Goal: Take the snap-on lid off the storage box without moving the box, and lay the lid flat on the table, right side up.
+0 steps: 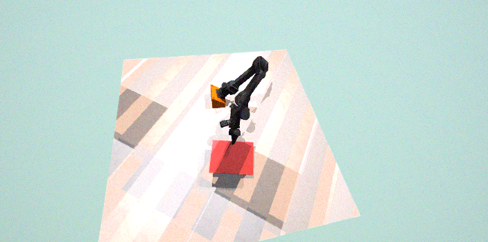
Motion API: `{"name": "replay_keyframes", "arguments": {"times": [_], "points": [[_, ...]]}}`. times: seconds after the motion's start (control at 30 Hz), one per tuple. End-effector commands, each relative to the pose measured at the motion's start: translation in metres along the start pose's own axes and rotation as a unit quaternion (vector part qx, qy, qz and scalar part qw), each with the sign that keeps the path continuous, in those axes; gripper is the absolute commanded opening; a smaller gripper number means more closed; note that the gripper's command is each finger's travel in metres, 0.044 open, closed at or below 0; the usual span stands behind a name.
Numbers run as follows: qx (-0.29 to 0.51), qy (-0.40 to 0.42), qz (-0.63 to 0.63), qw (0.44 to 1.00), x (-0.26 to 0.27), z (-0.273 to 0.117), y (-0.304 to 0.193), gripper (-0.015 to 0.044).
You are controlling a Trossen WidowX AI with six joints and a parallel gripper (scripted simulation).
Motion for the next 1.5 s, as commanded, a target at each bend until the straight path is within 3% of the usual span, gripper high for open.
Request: {"name": "replay_keyframes", "arguments": {"times": [0.0, 1.47], "points": [[-0.001, 0.0, 0.001, 1.0, 0.0, 0.001, 0.0, 0.0], [-0.003, 0.002, 0.0, 1.0, 0.053, -0.025, 0.003, 0.0]]}}
Point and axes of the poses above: the point midway between the two fingers, 35 mm back from their tips, its own z axis out along the fingers, its own x axis across the jaws, y = z × x, the point moved 6 cm from there along -z, back along the fingers, and after that the axes turned 4 degrees about -z, right-handed, at the moved point
